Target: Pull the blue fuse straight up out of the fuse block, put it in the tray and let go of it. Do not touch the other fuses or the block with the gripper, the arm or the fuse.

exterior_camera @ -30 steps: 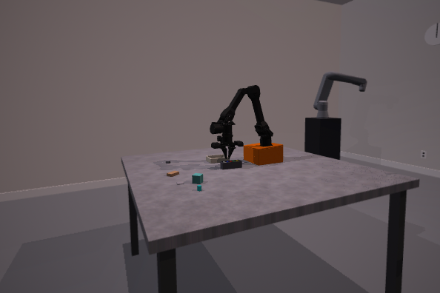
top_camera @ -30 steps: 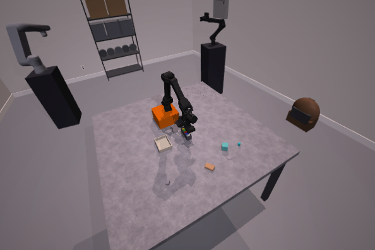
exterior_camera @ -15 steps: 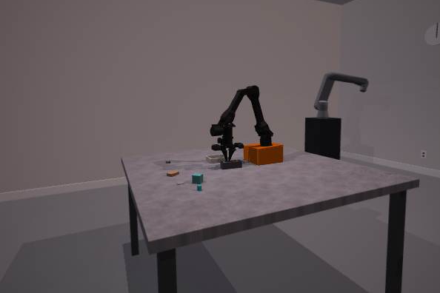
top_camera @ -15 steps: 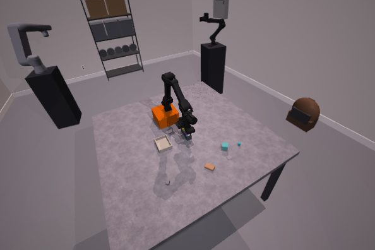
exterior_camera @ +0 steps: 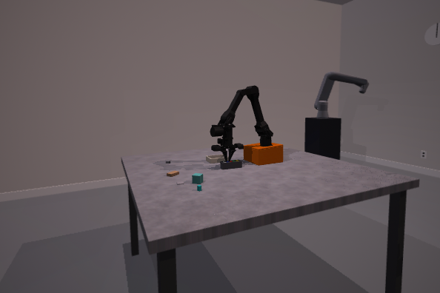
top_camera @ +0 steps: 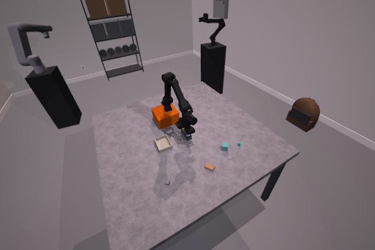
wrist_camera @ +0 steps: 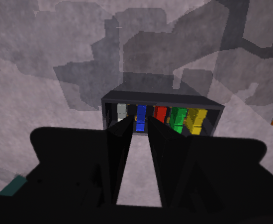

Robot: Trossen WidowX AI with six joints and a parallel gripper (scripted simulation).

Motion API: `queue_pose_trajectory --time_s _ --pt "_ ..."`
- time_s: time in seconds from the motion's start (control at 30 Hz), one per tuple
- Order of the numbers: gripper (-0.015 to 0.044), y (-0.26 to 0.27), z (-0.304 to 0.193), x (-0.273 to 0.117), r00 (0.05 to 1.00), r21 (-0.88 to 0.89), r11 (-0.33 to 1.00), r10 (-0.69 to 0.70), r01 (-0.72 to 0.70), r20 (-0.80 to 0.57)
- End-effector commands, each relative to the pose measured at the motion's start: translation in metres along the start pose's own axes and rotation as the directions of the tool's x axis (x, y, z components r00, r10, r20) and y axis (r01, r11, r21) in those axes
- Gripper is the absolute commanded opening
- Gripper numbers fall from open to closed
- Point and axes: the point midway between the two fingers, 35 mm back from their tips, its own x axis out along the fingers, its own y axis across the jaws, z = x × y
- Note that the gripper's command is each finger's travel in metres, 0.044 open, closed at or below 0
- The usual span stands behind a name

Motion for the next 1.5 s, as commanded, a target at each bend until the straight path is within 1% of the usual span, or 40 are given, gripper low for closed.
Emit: queue_pose_trajectory --time_s 0.0,0.2,0.57,1.47 --pt "0.0074 0.000 0.000 0.004 1.000 0.003 1.000 -0.001 0.001 -0.004" --pt "0.0074 0.000 0.000 0.007 1.000 0.003 1.000 -0.001 0.001 -0.004" --pt "0.0001 0.000 0.000 0.006 1.000 0.000 1.000 -0.002 0.002 0.000" --pt "0.0000 0.000 0.000 -0.006 1.000 0.001 1.000 -0.001 0.001 -0.001"
